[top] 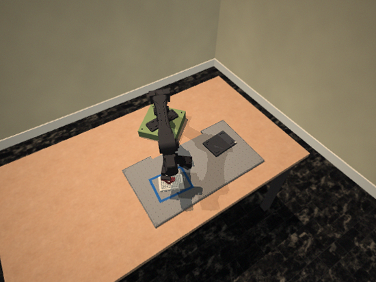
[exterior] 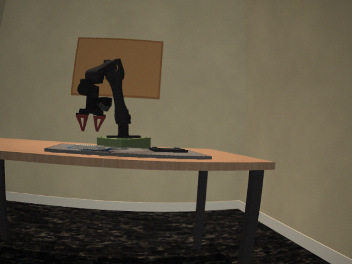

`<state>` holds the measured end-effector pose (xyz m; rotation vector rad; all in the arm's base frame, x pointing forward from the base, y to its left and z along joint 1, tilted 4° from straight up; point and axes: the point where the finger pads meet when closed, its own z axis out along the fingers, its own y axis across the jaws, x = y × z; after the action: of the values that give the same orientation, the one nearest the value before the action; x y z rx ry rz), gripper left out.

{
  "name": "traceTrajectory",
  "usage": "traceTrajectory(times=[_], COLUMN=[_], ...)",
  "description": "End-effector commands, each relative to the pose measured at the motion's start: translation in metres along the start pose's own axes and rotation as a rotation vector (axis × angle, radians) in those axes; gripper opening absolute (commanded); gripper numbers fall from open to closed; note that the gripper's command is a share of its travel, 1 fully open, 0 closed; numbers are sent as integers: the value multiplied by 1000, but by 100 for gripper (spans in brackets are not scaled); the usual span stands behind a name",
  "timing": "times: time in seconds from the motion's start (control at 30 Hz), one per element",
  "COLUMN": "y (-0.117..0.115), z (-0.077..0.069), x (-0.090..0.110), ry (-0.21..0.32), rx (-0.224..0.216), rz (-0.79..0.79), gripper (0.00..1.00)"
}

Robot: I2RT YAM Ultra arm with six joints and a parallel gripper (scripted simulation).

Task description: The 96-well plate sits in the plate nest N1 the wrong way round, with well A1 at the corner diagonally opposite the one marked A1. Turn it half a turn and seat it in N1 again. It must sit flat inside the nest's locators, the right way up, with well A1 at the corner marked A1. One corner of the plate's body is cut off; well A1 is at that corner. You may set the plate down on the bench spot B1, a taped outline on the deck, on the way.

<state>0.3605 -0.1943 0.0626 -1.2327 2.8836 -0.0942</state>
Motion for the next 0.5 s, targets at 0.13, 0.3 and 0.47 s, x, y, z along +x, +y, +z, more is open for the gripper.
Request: traceTrajectory(times=[0.13, 0.3, 0.47], y=[-2, -2, -2], z=[-9, -9, -9], x=[-2, -2, -2], ry=[-14, -16, -17], rx=[19, 18, 17], rz=[233, 399, 566], gripper=[100, 100, 100])
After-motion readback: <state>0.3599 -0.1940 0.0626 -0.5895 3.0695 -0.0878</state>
